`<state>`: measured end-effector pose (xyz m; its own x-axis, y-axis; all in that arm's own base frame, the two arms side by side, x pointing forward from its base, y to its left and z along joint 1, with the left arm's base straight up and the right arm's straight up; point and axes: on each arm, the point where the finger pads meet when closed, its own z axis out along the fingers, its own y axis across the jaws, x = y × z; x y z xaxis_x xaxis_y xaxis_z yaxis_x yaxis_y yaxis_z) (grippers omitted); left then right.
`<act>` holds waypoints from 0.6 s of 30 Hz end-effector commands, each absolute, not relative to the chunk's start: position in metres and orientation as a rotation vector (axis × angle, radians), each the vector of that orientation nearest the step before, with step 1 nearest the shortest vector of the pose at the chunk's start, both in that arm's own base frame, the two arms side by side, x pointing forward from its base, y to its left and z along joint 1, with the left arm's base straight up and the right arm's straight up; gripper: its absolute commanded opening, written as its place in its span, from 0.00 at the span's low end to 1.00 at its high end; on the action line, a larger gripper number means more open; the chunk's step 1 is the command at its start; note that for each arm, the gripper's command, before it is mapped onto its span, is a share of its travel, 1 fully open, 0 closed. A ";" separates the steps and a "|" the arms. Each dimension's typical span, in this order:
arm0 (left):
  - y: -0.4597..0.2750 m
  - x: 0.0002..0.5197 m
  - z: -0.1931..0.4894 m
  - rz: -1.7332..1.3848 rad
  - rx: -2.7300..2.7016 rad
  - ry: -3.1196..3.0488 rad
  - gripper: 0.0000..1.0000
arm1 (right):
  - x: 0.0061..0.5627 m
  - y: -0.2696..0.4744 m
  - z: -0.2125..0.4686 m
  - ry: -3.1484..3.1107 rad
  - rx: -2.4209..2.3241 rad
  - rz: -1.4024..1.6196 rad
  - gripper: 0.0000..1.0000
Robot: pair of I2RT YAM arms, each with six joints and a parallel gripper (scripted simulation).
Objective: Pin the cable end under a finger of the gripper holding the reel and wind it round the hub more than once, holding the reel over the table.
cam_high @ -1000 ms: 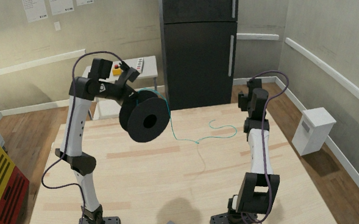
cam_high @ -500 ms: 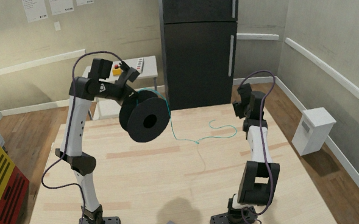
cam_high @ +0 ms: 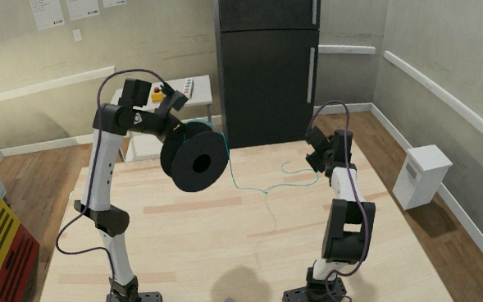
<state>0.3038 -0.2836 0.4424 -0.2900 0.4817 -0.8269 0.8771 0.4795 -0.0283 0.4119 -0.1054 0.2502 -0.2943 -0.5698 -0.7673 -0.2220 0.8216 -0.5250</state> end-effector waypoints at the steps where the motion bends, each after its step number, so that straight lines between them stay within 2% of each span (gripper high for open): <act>1: -0.289 0.303 0.463 -0.655 1.107 1.856 0.00 | 0.413 -0.092 0.224 1.868 -0.807 -0.358 0.80; 18: -0.289 0.303 0.463 -0.655 1.107 1.856 0.00 | 0.410 -0.061 0.165 1.726 -1.220 -0.269 0.80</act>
<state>0.3038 -0.2836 0.4424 -0.2900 0.4817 -0.8269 0.8771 0.4795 -0.0283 0.4155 -0.0706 0.1806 -0.0965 -0.7905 -0.6048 -0.5419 0.5514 -0.6343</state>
